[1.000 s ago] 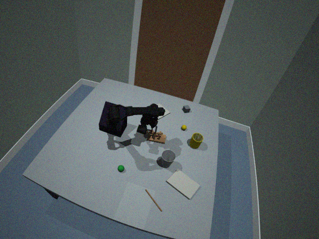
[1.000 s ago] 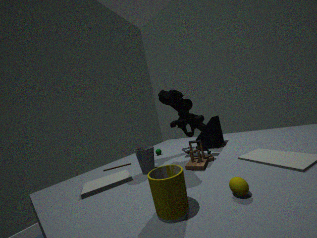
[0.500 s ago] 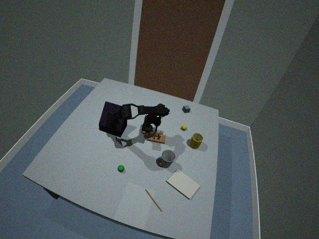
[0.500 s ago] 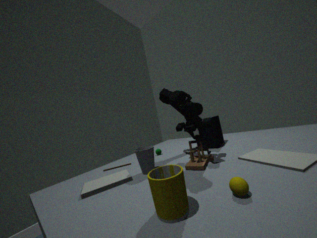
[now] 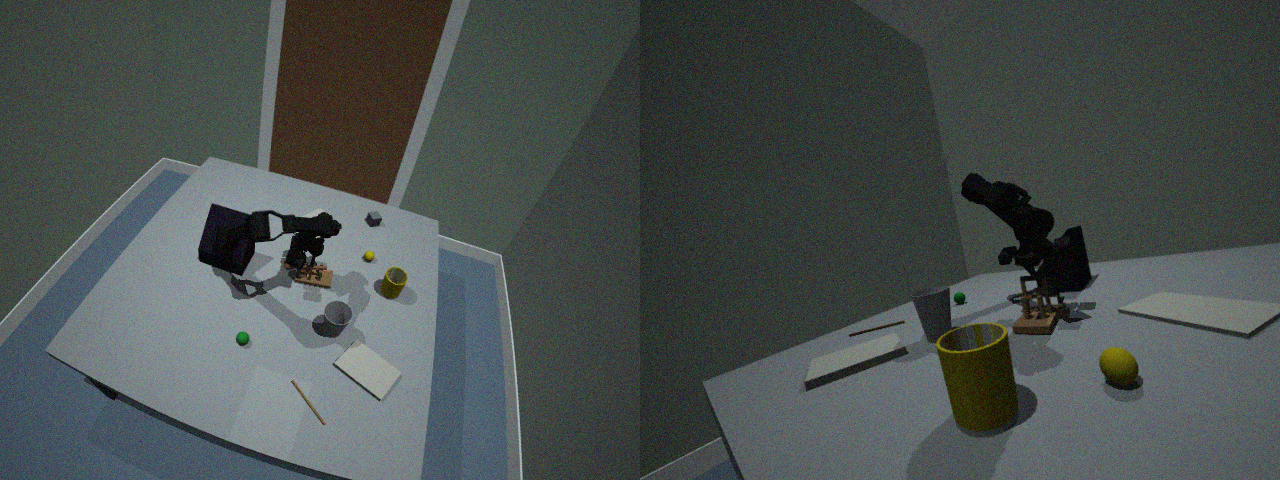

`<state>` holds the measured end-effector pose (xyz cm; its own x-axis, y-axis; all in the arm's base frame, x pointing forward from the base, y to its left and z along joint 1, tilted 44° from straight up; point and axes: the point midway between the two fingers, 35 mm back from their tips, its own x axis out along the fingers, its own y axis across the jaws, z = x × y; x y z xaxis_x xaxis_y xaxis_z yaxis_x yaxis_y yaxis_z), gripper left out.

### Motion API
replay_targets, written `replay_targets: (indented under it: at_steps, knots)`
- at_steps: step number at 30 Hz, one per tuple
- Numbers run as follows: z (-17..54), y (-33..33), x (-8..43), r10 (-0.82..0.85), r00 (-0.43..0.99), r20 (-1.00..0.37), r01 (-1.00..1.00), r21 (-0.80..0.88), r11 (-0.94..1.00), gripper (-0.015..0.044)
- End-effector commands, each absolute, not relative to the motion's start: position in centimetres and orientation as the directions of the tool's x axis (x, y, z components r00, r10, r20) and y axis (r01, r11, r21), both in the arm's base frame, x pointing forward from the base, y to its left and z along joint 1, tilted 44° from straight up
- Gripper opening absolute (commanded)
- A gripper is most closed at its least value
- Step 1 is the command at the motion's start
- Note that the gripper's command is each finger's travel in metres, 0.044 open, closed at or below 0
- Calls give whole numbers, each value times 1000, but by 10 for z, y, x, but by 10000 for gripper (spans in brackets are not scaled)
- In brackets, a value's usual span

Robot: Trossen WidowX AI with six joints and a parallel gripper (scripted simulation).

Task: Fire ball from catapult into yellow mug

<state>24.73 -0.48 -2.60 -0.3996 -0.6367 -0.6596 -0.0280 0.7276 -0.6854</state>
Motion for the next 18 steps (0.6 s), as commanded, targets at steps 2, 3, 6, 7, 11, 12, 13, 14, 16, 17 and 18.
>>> replay_targets:
  at_steps: [2, 3, 6, 7, 11, 12, 13, 14, 16, 17, 18]
  knots:
    - [-31, -10, 246, -640, -400, -656, -36, -687, 726, 0]
    - [-32, -11, 246, -640, -400, -656, -36, -687, 726, 0]
    - [-35, -15, 245, -640, -400, -656, -36, -687, 726, 0]
    - [-36, -15, 245, -640, -400, -656, -36, -687, 726, 0]
    - [-33, -12, 247, -637, -399, -659, -28, -686, 727, 0]
    - [-33, -12, 247, -637, -399, -659, -28, -686, 727, 0]
    - [-33, -12, 247, -637, -399, -659, -28, -686, 727, 0]
    - [-33, -12, 247, -637, -399, -659, -28, -686, 727, 26]
    - [-33, -12, 247, -637, -399, -659, -28, -686, 727, 79]
    - [-33, -12, 247, -637, -399, -659, -28, -686, 727, 105]
    - [-33, -12, 247, -637, -399, -659, -28, -686, 727, 131]
